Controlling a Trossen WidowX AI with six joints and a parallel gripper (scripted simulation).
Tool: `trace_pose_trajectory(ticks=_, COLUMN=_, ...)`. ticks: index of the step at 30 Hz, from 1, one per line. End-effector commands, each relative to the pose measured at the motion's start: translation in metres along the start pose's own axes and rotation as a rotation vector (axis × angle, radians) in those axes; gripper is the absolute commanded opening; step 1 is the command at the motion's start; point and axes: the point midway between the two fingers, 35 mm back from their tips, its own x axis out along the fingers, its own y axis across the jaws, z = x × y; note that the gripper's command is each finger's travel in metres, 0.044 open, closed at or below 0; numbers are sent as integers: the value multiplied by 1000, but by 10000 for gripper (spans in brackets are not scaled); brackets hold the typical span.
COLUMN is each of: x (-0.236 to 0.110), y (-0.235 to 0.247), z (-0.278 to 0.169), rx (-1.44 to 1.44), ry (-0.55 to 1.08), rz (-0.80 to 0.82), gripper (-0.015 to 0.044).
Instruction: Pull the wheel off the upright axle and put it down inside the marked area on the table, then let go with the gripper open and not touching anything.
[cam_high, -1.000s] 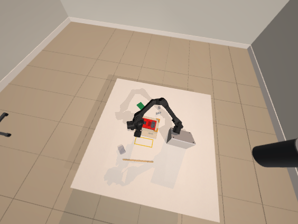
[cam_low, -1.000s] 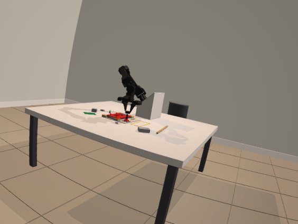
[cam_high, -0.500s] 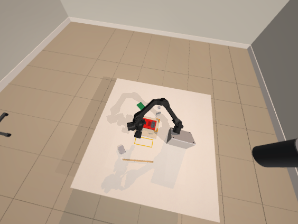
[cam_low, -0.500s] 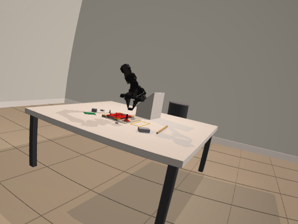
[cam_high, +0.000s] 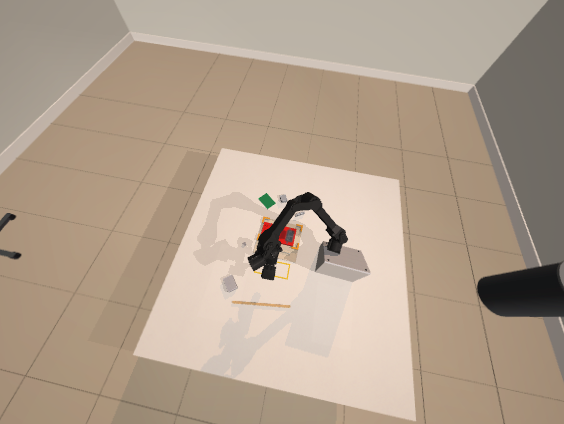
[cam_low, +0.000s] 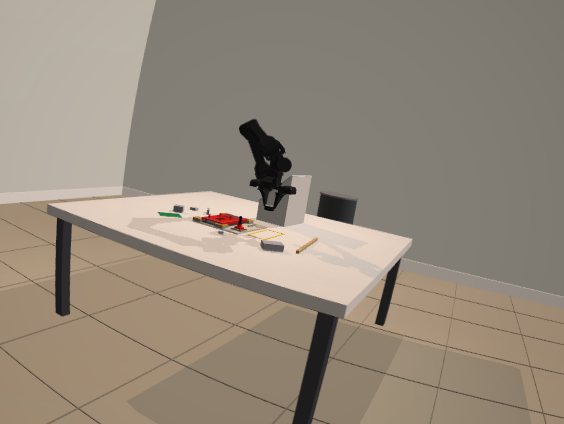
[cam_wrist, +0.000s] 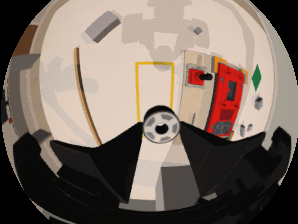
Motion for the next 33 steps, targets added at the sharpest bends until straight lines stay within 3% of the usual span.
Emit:
trace_pose_trajectory(ticks=1, x=6, y=3, z=-5, rx=9, ry=9, rz=-1, gripper=0)
trace_pose_trajectory(ticks=12, x=34, y=3, z=-4, rx=9, ry=9, rz=-1, gripper=0)
trace_pose_trajectory(ticks=22, x=103, y=2, z=-6, rx=9, ry=9, rz=-4, gripper=0)
trace_pose_trajectory(ticks=28, x=108, y=1, z=-6, rx=9, ry=9, rz=-5, gripper=0)
trace_pose_trajectory(ticks=33, x=103, y=2, z=-5, rx=16, ry=15, rz=0, gripper=131)
